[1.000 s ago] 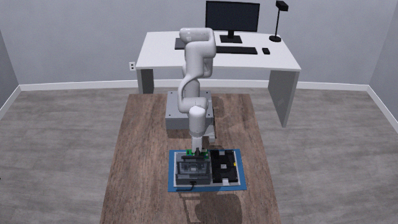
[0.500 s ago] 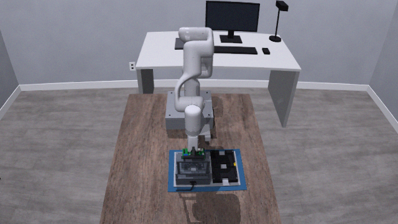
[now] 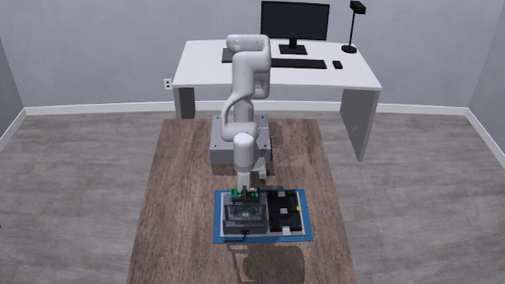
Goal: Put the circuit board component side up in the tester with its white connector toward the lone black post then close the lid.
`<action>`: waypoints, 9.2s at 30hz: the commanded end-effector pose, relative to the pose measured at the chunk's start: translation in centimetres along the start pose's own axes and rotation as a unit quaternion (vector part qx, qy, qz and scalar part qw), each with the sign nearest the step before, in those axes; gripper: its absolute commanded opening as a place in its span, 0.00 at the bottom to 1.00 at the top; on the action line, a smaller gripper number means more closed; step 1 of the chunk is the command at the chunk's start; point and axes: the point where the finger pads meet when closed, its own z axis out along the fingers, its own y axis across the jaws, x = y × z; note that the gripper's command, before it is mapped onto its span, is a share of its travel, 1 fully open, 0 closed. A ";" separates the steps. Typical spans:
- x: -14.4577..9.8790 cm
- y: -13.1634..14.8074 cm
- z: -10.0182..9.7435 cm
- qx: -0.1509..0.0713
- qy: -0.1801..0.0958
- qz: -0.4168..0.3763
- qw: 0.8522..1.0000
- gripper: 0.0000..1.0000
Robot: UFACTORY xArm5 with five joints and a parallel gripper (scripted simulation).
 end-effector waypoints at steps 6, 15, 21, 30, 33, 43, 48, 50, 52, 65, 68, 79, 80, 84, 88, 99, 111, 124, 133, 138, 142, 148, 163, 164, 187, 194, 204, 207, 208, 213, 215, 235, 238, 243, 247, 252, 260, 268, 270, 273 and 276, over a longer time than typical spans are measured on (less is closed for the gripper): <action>0.0 0.1 -0.1 -0.002 0.000 0.000 1.000 0.79; 0.0 0.1 0.1 -0.002 0.000 0.000 1.000 0.79; 0.0 0.1 0.5 -0.002 0.000 0.000 1.000 0.79; -0.1 0.1 2.1 -0.002 0.000 0.000 1.000 0.79; -0.1 0.1 2.7 -0.002 0.000 0.000 1.000 0.79; -0.1 0.1 3.9 -0.002 0.000 0.000 1.000 0.79; -0.1 0.1 4.4 -0.002 0.000 0.000 1.000 0.79; -0.1 0.1 4.5 -0.002 0.000 0.000 1.000 0.79; -0.1 0.1 4.5 -0.002 0.000 0.000 1.000 0.79; -0.1 0.1 4.5 -0.002 0.000 0.000 1.000 0.79; -0.1 0.1 4.5 -0.002 0.000 0.000 1.000 0.79; -0.1 0.1 4.5 -0.002 0.000 0.000 1.000 0.79; -0.1 0.1 4.5 -0.002 0.000 0.000 1.000 0.79; -0.1 0.1 4.5 -0.002 0.000 0.000 1.000 0.79; -0.1 0.1 4.5 -0.002 0.000 0.000 1.000 0.79; -0.1 0.1 4.6 -0.002 0.000 0.000 1.000 0.79; -0.1 0.1 4.6 -0.002 0.000 0.000 1.000 0.79; -0.1 0.1 4.7 -0.002 0.000 0.000 1.000 0.79; -0.1 0.1 4.8 -0.002 0.000 0.000 1.000 0.79; -0.1 0.1 4.9 -0.002 0.000 0.000 1.000 0.79; -0.1 0.1 4.9 -0.002 0.000 0.000 1.000 0.79; -0.1 0.1 5.0 -0.002 0.000 0.000 1.000 0.79; -0.1 0.1 5.0 -0.002 0.000 0.000 1.000 0.79; -0.1 0.1 5.0 -0.002 0.000 0.000 1.000 0.79; -0.1 0.2 5.0 -0.002 0.000 0.000 1.000 0.79; -0.1 0.2 5.0 -0.002 0.000 0.000 1.000 0.79; -0.1 0.2 5.0 -0.002 0.000 0.000 1.000 0.79; -0.1 0.2 5.0 -0.002 0.000 0.000 1.000 0.79; -0.1 0.2 5.0 -0.002 0.000 0.000 1.000 0.79; -0.1 0.2 5.1 -0.002 0.000 0.000 1.000 0.79; -0.1 0.2 5.1 -0.002 0.000 0.000 1.000 0.79; -0.1 0.3 5.1 -0.002 0.000 0.000 1.000 0.79; -0.1 0.3 5.1 -0.002 0.000 0.000 1.000 0.79; -0.1 0.3 5.1 -0.002 0.000 0.000 1.000 0.79; -0.1 0.3 5.1 -0.002 0.000 0.000 1.000 0.79; -0.1 0.3 5.2 -0.002 0.000 0.000 1.000 0.79; -0.1 0.3 5.2 -0.002 0.000 0.000 1.000 0.79; -0.1 0.3 5.2 -0.002 0.000 0.000 1.000 0.79; -0.1 0.3 5.2 -0.002 0.000 0.000 1.000 0.79; -0.1 0.3 5.2 -0.002 0.000 0.000 1.000 0.79; -0.1 0.3 5.2 -0.002 0.000 0.000 1.000 0.79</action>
